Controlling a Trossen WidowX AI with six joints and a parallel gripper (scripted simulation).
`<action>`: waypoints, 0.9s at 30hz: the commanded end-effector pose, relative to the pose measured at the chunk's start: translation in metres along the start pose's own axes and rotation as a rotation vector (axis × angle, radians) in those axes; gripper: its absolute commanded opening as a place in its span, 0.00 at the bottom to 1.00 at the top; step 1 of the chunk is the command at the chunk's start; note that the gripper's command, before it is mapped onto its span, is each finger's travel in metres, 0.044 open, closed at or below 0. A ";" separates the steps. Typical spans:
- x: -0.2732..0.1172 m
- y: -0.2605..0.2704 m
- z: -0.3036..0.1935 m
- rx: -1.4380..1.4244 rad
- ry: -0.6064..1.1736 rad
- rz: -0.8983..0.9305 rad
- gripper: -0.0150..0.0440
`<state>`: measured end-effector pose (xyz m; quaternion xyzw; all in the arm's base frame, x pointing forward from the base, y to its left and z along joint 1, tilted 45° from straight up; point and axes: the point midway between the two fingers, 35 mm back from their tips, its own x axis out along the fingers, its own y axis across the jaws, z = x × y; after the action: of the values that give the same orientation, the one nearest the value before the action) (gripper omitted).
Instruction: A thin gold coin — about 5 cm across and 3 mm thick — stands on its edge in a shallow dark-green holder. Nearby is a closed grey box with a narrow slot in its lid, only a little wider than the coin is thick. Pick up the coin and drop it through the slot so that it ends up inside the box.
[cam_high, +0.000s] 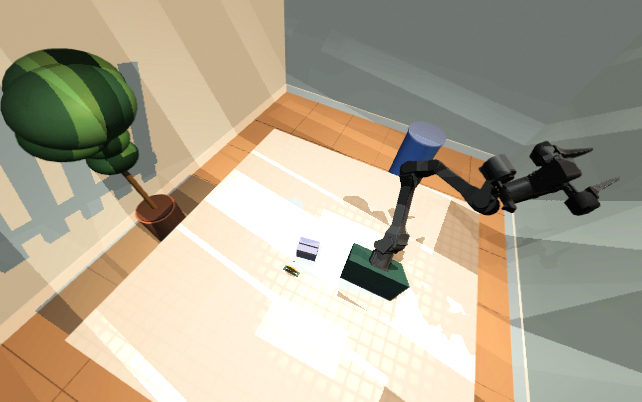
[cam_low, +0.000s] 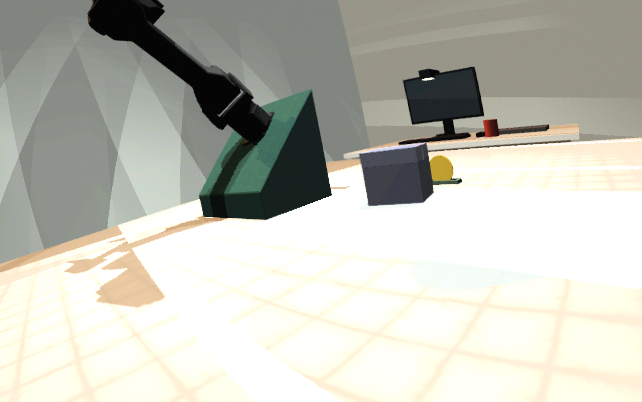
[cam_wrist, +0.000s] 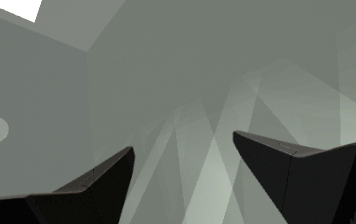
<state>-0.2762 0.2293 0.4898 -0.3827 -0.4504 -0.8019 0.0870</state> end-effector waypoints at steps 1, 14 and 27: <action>0.000 -0.002 0.002 -0.002 -0.005 -0.007 0.89; -0.072 -0.120 0.130 -0.207 -0.316 -0.487 0.53; -0.222 -0.193 0.251 -0.287 -0.670 -1.001 0.53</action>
<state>-0.1268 0.4690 0.3196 -0.3754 -0.4675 -0.6816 -0.4194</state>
